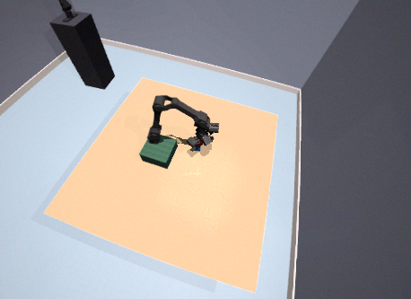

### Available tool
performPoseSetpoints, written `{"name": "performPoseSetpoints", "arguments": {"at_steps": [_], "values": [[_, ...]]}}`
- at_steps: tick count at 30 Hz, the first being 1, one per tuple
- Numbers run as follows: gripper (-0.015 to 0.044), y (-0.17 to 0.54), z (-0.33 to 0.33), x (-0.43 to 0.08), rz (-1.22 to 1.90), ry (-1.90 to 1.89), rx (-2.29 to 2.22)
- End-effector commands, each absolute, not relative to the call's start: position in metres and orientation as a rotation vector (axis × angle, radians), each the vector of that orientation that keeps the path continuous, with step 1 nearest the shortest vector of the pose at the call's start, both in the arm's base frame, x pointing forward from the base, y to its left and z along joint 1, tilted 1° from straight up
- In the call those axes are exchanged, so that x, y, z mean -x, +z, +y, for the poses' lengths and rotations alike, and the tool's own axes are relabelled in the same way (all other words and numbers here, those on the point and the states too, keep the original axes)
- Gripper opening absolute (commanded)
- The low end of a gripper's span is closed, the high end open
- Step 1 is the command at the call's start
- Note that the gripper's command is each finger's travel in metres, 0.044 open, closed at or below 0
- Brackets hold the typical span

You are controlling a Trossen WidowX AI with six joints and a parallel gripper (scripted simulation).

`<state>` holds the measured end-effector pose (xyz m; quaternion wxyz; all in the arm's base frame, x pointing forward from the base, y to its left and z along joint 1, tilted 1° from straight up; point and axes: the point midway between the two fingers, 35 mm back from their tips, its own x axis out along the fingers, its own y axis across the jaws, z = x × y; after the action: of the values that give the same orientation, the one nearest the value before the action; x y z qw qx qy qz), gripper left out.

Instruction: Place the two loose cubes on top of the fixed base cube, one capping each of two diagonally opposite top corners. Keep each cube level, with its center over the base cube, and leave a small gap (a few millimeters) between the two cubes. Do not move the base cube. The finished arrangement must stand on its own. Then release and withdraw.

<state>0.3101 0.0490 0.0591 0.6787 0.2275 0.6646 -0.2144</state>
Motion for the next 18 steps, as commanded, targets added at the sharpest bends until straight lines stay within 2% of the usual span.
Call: {"name": "performPoseSetpoints", "arguments": {"at_steps": [1,18], "values": [[0.0105,0.06,0.051,-0.314,1.489,-0.457,-0.495],[0.0105,0.03,0.053,-0.314,1.473,-0.43,-0.414]]}}
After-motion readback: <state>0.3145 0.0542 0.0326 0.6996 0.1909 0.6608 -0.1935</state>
